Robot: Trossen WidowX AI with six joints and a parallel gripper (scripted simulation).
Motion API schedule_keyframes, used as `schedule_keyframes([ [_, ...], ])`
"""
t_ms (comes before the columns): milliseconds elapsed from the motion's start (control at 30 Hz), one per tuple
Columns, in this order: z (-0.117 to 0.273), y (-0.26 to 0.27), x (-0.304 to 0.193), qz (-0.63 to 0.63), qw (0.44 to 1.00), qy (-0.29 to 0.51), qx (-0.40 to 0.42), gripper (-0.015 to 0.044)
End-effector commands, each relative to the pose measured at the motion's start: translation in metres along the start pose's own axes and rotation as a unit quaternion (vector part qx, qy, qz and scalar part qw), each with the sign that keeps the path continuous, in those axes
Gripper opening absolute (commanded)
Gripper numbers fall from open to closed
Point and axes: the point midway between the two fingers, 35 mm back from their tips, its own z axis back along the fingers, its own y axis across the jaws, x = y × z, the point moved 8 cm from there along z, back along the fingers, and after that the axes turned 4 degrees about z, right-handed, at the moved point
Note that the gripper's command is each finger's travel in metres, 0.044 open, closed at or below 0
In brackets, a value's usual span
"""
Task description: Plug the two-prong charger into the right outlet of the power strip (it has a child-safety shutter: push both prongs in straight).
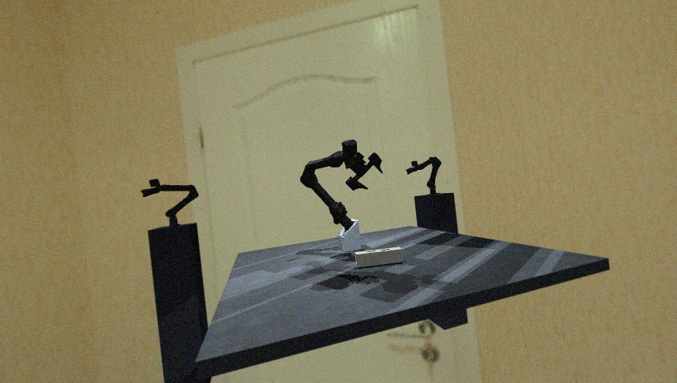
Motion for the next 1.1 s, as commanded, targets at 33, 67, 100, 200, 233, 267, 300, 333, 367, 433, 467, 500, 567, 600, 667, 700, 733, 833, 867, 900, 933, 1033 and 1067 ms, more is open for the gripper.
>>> schedule_keyframes([
  [33,-0.033,-0.027,-0.028,0.047,0.994,0.065,-0.068,0.044],
  [67,-0.038,-0.032,-0.033,0.055,0.992,0.077,-0.079,0.044],
  [100,-0.043,-0.037,-0.038,0.062,0.99,0.09,-0.09,0.044],
  [200,-0.056,-0.053,-0.053,0.083,0.981,0.128,-0.121,0.044],
  [233,-0.06,-0.059,-0.058,0.09,0.977,0.141,-0.131,0.044],
  [267,-0.063,-0.064,-0.063,0.097,0.973,0.154,-0.141,0.044],
  [300,-0.067,-0.07,-0.069,0.104,0.969,0.167,-0.151,0.044],
  [333,-0.07,-0.075,-0.074,0.111,0.964,0.18,-0.16,0.044],
  [367,-0.073,-0.081,-0.079,0.117,0.959,0.194,-0.169,0.044],
  [433,-0.078,-0.092,-0.089,0.13,0.948,0.221,-0.186,0.044],
  [467,-0.081,-0.098,-0.094,0.136,0.943,0.235,-0.194,0.044],
  [500,-0.083,-0.104,-0.1,0.142,0.937,0.249,-0.202,0.044],
  [567,-0.086,-0.115,-0.11,0.154,0.923,0.277,-0.217,0.044],
  [600,-0.088,-0.121,-0.115,0.16,0.916,0.291,-0.224,0.044],
  [667,-0.09,-0.132,-0.125,0.171,0.902,0.319,-0.237,0.044],
  [700,-0.091,-0.137,-0.131,0.176,0.894,0.334,-0.243,0.044],
  [733,-0.091,-0.142,-0.137,0.181,0.885,0.348,-0.248,0.044],
  [833,-0.091,-0.158,-0.154,0.196,0.859,0.392,-0.264,0.044],
  [867,-0.09,-0.162,-0.158,0.2,0.852,0.403,-0.267,0.044],
  [900,-0.09,-0.165,-0.161,0.202,0.848,0.41,-0.269,0.044],
  [933,-0.09,-0.165,-0.161,0.203,0.846,0.412,-0.27,0.044],
  [1033,-0.09,-0.165,-0.162,0.203,0.846,0.412,-0.27,0.044],
  [1067,-0.089,-0.165,-0.163,0.203,0.846,0.412,-0.27,0.044],
])
